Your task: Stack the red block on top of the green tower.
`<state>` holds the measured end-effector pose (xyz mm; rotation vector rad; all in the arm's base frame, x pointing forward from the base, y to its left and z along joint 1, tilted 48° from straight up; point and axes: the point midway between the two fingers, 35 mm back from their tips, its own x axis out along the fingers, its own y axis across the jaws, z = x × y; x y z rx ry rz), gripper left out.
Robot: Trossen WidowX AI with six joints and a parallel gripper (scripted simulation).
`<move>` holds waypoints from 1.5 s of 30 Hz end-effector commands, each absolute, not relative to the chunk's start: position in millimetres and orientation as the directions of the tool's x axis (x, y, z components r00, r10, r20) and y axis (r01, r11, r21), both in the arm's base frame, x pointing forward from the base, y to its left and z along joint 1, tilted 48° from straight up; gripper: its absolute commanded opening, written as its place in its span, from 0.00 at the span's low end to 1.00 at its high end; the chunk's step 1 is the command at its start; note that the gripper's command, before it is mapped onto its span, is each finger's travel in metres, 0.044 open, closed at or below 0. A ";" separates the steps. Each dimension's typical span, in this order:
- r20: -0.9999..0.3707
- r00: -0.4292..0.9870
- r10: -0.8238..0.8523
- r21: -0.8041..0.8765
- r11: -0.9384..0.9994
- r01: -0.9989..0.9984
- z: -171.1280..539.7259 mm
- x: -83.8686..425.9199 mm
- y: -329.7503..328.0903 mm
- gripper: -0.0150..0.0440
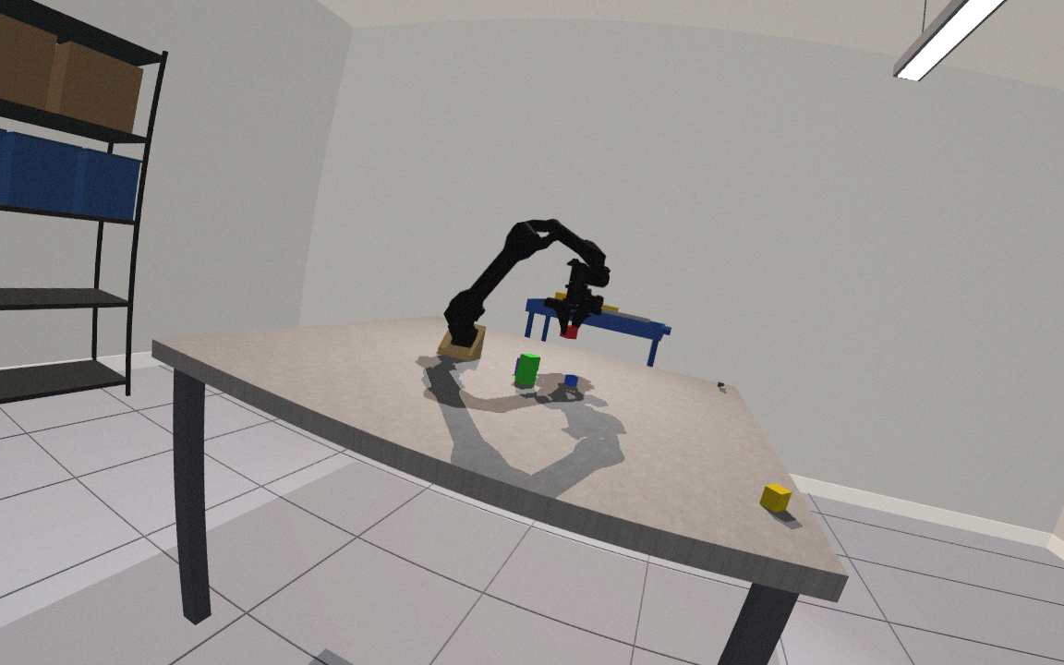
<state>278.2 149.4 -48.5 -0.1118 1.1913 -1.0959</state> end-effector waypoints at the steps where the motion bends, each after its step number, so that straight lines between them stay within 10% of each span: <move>1: -0.685 -0.051 -0.726 -0.589 0.512 0.625 -38.6 278.6 158.6 0.25; 45: -0.695 -0.061 -0.717 -0.588 0.517 0.621 106.1 258.6 35.8 0.25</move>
